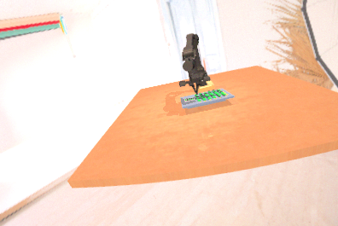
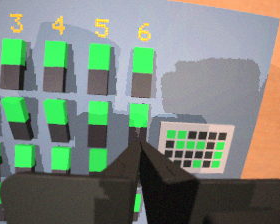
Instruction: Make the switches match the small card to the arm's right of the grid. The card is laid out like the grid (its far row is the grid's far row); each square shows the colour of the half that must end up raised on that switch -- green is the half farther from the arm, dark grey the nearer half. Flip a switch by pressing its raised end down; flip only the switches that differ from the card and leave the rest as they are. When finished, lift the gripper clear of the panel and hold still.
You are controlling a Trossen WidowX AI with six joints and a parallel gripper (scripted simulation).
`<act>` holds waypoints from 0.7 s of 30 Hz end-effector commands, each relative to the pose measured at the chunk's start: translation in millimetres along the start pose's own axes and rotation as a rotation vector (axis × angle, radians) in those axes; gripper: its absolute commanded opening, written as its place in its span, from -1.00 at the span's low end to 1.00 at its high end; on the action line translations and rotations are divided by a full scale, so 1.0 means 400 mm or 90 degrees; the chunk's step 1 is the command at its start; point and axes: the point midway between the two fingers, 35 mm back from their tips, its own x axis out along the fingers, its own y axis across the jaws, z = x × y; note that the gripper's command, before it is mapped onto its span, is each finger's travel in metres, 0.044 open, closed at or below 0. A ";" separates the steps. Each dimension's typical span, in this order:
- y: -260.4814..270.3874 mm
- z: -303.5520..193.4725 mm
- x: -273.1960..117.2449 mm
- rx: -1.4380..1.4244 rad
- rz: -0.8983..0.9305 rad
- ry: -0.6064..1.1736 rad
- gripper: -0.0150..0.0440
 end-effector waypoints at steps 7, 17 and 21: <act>0.001 -0.002 0.025 -0.002 0.003 0.003 -0.49; 0.001 -0.002 0.025 -0.002 0.003 0.003 -0.49; 0.001 -0.002 0.025 -0.002 0.003 0.003 -0.49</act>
